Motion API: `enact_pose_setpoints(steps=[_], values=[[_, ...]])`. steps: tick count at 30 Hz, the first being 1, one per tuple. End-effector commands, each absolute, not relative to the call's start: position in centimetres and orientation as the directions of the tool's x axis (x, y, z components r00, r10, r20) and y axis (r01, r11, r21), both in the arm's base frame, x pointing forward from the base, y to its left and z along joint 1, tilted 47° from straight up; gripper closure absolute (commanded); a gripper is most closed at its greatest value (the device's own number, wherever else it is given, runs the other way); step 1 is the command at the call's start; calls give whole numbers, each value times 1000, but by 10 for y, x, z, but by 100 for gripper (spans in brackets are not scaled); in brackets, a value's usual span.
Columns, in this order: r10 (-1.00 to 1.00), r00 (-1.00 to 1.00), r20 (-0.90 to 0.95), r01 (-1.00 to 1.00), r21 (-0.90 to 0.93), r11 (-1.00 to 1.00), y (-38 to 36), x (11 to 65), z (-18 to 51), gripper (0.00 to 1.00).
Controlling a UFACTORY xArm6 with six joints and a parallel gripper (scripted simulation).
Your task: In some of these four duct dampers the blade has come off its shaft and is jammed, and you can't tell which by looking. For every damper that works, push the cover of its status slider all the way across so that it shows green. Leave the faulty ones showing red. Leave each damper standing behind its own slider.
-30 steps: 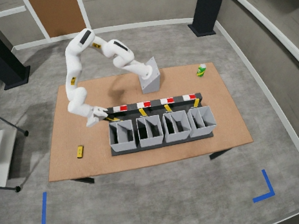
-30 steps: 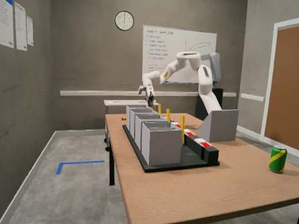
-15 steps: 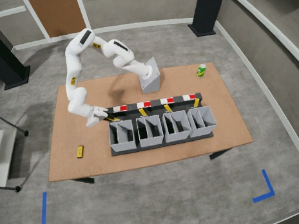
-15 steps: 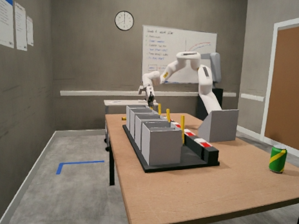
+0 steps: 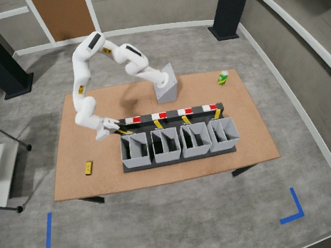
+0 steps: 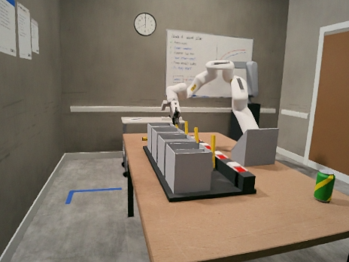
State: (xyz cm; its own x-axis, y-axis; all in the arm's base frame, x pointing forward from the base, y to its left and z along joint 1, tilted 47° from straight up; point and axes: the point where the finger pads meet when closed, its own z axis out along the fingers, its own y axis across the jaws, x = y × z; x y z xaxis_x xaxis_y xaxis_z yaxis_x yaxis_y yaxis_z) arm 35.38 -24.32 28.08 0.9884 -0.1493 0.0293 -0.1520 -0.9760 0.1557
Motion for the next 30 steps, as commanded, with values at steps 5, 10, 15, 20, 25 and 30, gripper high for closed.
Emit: enact_pose_setpoints(steps=[5,10,15,20,25,30], values=[[-148,988,32,-151,157,-976,-243,354,283,61],[-148,988,32,-151,157,-976,-242,354,286,61],[-148,988,32,-151,157,-976,-241,354,295,61],[-148,988,32,-151,157,-976,-238,354,313,61],[-148,988,32,-151,157,-976,-235,354,333,61],[-148,988,32,-151,157,-976,-233,354,344,61]])
